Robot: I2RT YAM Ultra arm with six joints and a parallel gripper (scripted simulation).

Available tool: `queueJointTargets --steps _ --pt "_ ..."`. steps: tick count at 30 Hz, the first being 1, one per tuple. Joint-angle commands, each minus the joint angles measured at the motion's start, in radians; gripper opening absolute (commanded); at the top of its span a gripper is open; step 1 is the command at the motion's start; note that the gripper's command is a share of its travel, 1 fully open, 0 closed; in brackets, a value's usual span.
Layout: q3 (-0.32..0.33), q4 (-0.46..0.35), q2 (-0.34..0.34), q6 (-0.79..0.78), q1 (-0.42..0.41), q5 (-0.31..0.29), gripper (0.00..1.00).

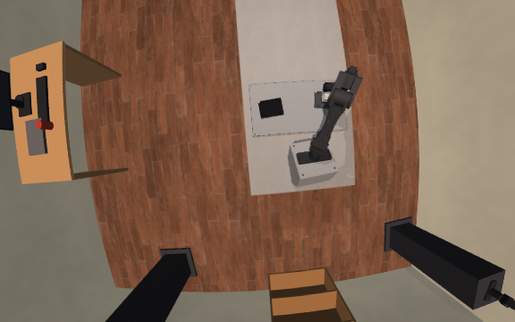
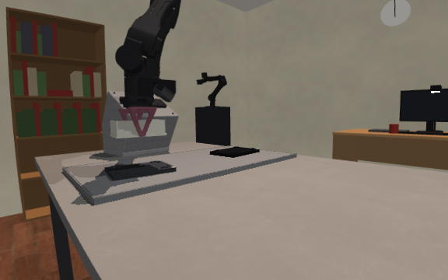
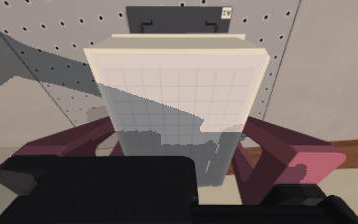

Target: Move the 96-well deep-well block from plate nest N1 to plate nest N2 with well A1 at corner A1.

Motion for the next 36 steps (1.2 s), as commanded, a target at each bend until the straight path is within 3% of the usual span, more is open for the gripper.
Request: queueJointTargets --steps 1,36 --pt "0.0 0.008 -0.001 0.002 -0.001 -0.008 0.0" --pt "-0.012 0.162 0.128 0.041 0.039 0.009 0.0"
